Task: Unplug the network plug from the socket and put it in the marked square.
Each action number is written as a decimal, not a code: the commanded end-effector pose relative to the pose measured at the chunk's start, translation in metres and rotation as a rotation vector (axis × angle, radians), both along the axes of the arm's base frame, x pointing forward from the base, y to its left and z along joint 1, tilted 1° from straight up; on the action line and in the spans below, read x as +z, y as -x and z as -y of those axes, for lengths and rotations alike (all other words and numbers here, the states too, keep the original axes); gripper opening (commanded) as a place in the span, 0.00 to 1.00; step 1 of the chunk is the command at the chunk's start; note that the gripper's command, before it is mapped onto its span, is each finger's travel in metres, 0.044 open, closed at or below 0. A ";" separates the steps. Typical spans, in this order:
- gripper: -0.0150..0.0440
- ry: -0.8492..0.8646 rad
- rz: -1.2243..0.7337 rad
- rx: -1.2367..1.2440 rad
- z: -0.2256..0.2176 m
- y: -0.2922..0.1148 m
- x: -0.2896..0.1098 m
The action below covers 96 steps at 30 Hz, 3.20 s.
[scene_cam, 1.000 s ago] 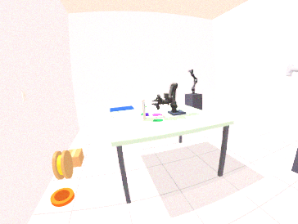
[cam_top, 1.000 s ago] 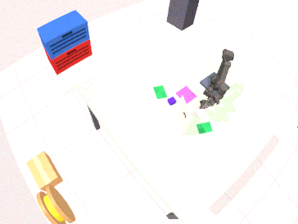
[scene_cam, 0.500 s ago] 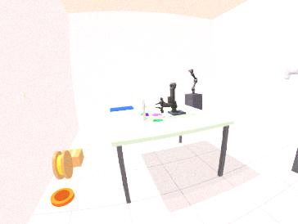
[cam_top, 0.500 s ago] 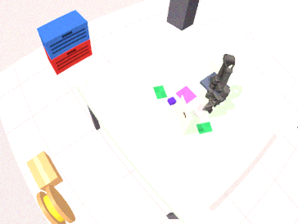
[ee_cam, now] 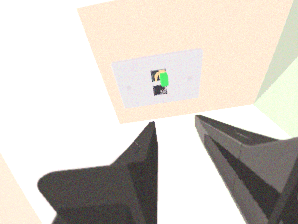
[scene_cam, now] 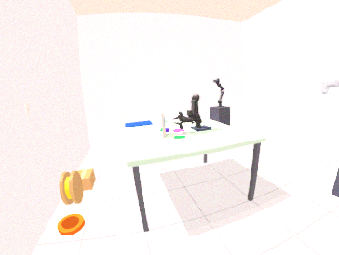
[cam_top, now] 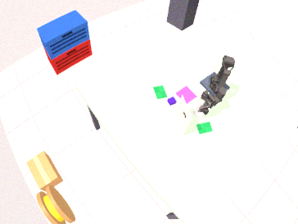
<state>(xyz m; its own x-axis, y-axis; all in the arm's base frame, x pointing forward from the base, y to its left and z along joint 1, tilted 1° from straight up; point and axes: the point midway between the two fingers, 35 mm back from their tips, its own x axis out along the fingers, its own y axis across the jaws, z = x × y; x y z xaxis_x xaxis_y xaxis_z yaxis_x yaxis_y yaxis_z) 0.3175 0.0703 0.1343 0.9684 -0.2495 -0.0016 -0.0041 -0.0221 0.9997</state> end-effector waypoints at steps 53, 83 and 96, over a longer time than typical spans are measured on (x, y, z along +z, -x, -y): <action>0.34 0.000 0.009 -0.001 0.043 -0.071 0.001; 0.25 -0.001 0.008 -0.001 0.036 -0.059 0.001; 0.25 -0.001 0.007 -0.001 0.031 -0.050 0.000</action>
